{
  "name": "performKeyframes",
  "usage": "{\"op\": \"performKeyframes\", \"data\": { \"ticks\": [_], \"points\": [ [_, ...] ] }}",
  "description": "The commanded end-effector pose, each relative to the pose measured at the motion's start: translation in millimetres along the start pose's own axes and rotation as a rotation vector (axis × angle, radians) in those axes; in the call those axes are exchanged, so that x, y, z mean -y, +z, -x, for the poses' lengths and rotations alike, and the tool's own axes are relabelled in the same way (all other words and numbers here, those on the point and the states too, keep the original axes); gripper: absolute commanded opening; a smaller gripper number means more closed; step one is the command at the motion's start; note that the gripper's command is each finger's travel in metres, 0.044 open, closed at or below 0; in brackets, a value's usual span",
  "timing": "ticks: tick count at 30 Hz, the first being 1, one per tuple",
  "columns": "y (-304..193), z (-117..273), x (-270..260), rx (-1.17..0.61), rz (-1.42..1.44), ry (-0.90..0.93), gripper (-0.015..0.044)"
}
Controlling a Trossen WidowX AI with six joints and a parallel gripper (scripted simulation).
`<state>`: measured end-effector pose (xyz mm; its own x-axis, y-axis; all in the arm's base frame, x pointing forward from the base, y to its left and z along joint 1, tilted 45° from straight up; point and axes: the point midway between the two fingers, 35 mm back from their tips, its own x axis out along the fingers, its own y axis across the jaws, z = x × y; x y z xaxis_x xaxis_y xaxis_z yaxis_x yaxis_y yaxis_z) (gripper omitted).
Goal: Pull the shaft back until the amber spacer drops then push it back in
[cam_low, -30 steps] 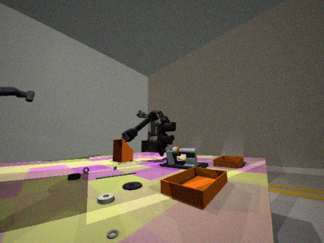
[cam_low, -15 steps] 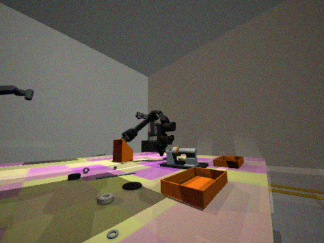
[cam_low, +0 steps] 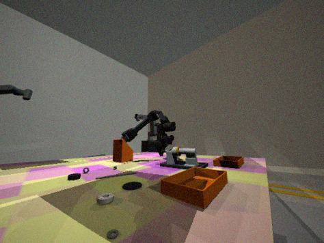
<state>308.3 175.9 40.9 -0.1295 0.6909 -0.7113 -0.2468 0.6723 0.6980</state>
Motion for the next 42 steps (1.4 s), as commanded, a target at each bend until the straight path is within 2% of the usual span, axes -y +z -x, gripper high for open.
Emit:
{"op": "performKeyframes", "data": {
  "ticks": [1, 42],
  "points": [
    [-0.8, 0.2, -0.3, -0.001, 0.002, 0.001, 0.0000],
    [-4.6, 0.2, -0.2, -0.001, 0.002, 0.001, 0.0000]
  ]
}}
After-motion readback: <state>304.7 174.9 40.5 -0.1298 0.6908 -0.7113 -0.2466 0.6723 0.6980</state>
